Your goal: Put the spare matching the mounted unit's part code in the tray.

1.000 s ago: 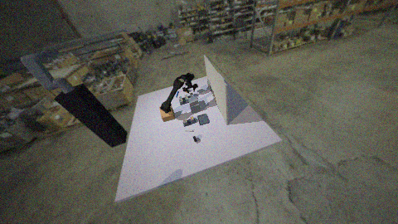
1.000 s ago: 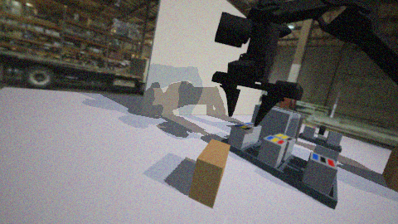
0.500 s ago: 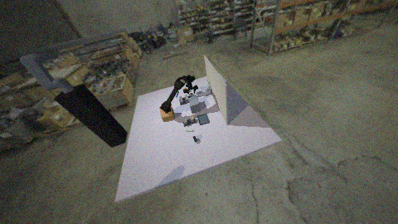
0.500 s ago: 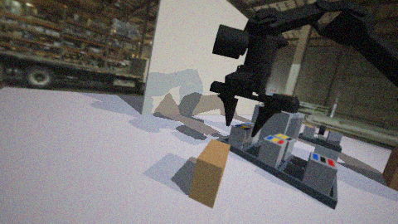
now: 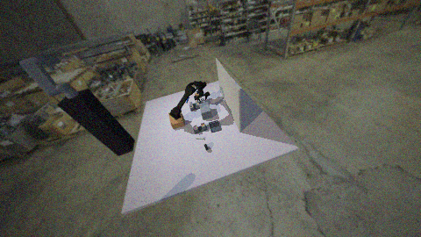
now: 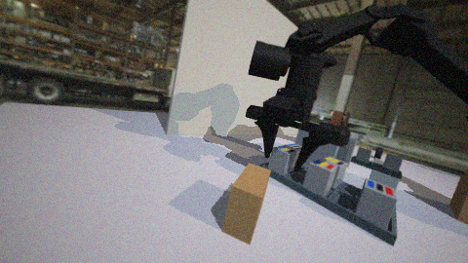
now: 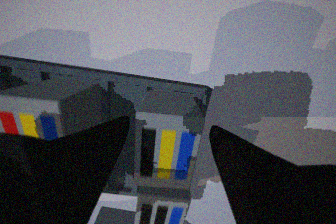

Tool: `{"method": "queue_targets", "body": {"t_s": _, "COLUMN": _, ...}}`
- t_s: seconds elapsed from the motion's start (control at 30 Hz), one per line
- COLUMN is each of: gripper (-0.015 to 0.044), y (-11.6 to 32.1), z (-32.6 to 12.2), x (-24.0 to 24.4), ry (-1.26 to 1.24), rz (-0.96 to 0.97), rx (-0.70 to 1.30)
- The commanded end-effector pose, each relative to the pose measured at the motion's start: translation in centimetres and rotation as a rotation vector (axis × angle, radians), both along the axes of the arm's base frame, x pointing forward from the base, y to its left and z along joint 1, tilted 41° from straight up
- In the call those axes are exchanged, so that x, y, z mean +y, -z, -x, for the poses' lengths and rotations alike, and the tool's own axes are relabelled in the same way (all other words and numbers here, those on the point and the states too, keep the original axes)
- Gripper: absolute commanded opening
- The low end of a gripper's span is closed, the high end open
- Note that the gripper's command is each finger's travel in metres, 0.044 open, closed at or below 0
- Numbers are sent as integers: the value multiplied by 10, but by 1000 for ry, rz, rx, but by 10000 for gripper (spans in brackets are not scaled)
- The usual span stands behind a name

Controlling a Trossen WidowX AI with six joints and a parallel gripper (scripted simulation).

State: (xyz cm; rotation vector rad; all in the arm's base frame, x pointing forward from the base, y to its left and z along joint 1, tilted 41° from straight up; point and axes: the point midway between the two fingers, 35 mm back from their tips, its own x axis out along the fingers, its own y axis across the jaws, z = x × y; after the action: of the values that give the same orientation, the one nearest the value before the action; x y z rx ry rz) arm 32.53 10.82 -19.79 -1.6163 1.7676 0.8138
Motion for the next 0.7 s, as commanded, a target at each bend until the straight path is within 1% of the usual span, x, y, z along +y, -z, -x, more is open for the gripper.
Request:
{"method": "queue_targets", "body": {"t_s": 0.0, "gripper": 300, "y": 2, "z": 2, "x": -2, "ry": -5, "rz": 6, "rx": 6}}
{"method": "queue_targets", "body": {"t_s": 0.17, "gripper": 300, "y": 2, "z": 2, "x": -2, "ry": -5, "rz": 6, "rx": 6}}
{"method": "queue_targets", "body": {"t_s": 0.37, "gripper": 142, "y": 2, "z": 1, "x": -1, "ry": 0, "rz": 2, "rx": 4}}
{"method": "queue_targets", "body": {"t_s": 0.57, "gripper": 103, "y": 2, "z": 1, "x": -1, "ry": 0, "rz": 2, "rx": 4}}
{"method": "queue_targets", "body": {"t_s": 0.67, "gripper": 24, "y": 2, "z": 1, "x": -1, "ry": 0, "rz": 2, "rx": 4}}
